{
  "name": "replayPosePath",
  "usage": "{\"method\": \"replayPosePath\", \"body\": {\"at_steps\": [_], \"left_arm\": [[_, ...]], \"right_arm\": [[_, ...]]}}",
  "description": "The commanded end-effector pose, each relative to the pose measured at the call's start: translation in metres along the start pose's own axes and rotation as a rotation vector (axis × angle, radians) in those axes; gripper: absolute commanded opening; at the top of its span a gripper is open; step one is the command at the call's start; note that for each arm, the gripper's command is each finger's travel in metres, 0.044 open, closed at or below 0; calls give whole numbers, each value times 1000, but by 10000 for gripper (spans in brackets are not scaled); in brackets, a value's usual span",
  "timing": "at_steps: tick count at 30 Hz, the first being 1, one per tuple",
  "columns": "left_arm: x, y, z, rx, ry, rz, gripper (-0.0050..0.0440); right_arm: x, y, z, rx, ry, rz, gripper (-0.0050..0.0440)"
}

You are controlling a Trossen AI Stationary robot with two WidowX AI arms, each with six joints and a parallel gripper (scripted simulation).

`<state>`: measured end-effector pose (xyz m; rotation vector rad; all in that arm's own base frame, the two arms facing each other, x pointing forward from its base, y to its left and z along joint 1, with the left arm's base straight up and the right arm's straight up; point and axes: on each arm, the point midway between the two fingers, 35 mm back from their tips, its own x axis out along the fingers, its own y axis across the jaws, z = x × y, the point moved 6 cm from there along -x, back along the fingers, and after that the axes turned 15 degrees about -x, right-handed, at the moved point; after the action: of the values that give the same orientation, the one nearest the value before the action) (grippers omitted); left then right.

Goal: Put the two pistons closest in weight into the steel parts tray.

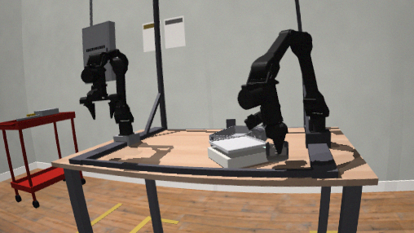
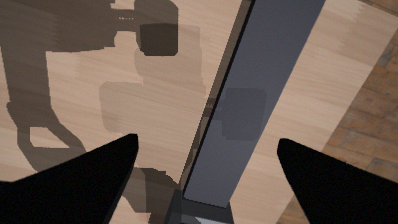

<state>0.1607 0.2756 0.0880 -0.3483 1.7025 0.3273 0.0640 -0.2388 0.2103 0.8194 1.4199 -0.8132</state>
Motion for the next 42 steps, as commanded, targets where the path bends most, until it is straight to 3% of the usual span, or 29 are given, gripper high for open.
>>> {"method": "replayPosePath", "body": {"at_steps": [1,31,42], "left_arm": [[-29,6,1,-11,-61,44,158],[-67,7,-7,-24,-67,47,158],[-83,-45,-6,-289,-142,-23,158]], "right_arm": [[-8,-1,3,1,-31,-6,400],[-8,-1,3,1,-31,-6,400],[-8,-1,3,1,-31,-6,400]]}}
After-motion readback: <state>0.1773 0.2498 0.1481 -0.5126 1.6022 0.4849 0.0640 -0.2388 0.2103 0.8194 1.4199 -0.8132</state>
